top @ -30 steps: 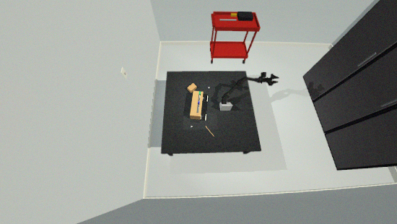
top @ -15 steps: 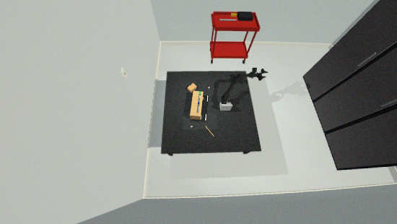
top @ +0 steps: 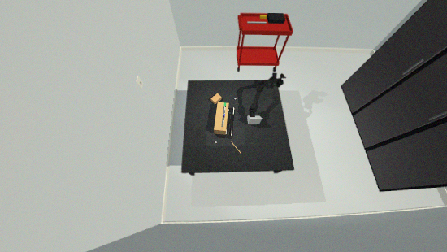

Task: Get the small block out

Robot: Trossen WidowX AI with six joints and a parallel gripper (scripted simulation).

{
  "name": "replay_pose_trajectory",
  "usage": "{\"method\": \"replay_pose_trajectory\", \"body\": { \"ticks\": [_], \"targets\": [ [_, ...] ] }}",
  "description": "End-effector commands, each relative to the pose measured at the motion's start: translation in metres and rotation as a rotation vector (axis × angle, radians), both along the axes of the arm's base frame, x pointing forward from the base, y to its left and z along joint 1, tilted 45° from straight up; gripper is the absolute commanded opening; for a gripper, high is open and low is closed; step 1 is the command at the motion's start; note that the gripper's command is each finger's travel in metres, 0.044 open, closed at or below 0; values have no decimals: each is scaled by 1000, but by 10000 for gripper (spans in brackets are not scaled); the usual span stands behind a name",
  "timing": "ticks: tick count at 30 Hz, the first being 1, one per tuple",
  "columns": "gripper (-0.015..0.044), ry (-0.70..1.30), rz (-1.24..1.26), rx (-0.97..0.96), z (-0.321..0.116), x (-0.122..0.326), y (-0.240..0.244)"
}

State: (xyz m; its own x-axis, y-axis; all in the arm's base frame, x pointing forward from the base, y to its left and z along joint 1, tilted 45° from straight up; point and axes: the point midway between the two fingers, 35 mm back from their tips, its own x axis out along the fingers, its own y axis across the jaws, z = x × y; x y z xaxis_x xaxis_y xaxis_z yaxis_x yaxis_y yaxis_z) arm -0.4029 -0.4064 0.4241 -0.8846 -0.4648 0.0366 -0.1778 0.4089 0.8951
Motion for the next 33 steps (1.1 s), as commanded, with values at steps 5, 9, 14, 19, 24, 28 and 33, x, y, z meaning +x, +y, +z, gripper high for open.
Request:
{"method": "replay_pose_trajectory", "body": {
  "ticks": [5,9,14,19,24,28,33],
  "targets": [
    [400,31,211,93,12,101,-49],
    [400,53,319,137,17,155,-66],
    [400,88,455,188,23,223,-77],
    [400,130,591,237,27,290,-79],
    [400,177,731,277,30,356,-74],
    [400,213,841,299,29,407,-66],
    [400,258,980,318,25,470,-52]
  ]
}}
